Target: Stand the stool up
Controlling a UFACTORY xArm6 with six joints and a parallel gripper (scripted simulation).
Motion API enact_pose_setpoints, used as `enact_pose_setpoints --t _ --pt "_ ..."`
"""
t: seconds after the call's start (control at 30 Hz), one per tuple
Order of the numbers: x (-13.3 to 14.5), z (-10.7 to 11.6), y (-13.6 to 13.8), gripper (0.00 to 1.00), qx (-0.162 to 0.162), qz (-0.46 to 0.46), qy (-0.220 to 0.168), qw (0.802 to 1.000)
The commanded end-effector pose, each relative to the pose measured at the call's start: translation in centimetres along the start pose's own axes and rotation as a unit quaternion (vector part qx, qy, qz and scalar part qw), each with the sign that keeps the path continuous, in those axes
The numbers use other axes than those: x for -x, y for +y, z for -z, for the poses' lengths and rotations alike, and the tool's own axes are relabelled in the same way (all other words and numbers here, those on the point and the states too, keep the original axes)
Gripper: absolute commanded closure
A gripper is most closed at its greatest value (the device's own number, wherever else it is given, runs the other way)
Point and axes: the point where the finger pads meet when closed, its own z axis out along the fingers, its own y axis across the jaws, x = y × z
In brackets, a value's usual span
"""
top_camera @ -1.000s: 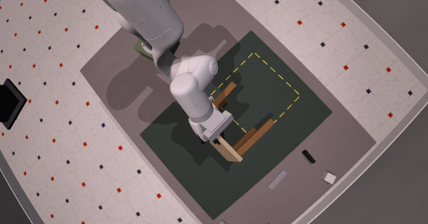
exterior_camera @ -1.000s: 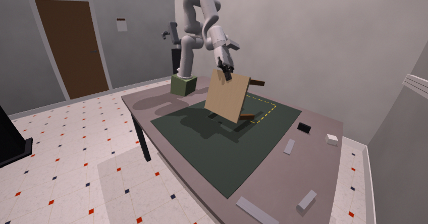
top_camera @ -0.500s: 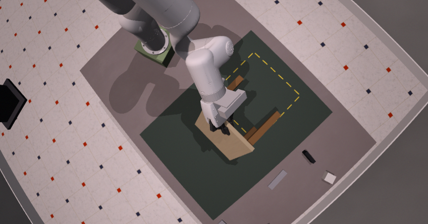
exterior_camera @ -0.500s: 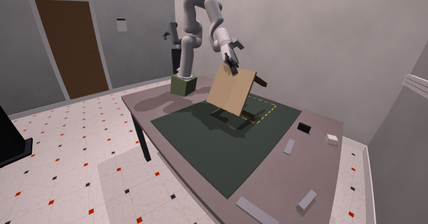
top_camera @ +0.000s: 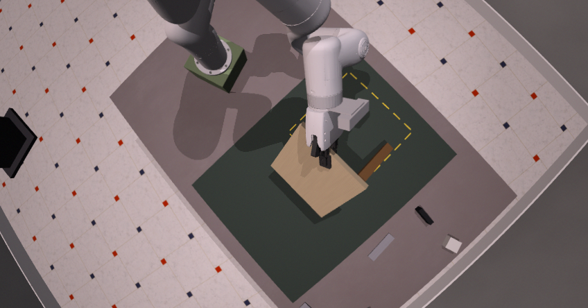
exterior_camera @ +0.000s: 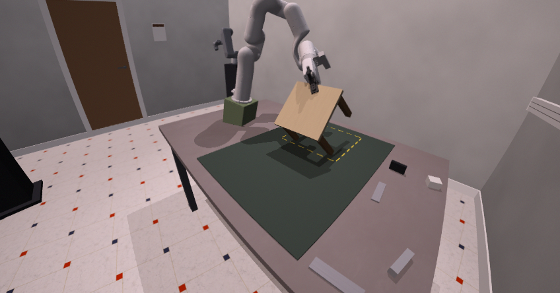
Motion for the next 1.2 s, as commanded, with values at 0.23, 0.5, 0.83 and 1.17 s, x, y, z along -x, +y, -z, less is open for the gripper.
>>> enact_pose_setpoints --t 0.23,0.5,0.83,1.17 --pt "-2.2 1.9 -3.1 0.79 0.083 0.047 -0.049 0.994" --pt "-3.0 3.1 -5.7 0.79 0.127 0.075 -0.049 0.988" --pt "-3.6 3.9 -8.1 0.79 0.166 0.101 -0.049 0.980" --pt "-4.1 4.4 -10.4 0.79 0.201 0.123 -0.049 0.971"
